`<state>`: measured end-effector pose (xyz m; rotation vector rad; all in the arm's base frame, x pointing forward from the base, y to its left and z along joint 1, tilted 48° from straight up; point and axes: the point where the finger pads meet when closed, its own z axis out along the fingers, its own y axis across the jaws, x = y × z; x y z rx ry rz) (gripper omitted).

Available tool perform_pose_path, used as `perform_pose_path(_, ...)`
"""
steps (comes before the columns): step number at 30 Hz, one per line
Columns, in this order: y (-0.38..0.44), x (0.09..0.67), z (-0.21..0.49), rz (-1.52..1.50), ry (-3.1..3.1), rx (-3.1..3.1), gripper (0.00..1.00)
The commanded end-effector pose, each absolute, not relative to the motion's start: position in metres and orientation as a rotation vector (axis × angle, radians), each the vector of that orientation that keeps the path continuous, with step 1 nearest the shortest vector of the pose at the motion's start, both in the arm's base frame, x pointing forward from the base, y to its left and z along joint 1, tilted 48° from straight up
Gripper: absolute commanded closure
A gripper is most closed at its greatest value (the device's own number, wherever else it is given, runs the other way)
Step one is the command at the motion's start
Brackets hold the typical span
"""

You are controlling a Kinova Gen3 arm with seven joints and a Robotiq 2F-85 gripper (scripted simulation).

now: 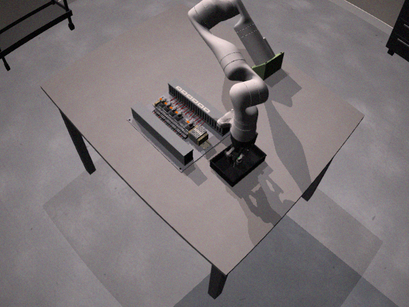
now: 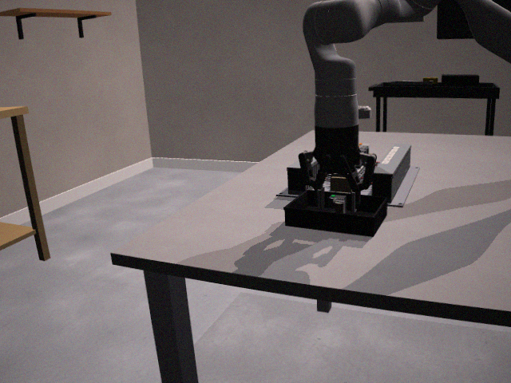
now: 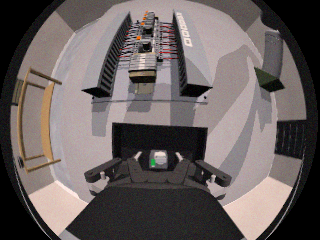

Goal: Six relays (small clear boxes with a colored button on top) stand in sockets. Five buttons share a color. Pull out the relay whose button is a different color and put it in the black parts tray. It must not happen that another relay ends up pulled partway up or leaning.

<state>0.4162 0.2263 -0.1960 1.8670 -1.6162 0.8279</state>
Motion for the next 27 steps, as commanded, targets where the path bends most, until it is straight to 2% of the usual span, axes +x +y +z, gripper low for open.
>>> perform_pose_path(1, 0.2268, 0.4195, -0.1939, 0.832, -1.615, 1.873, 0.39)
perform_pose_path(27, 0.2322, 0.4186, -0.1889, 0.832, -1.615, 1.873, 0.39)
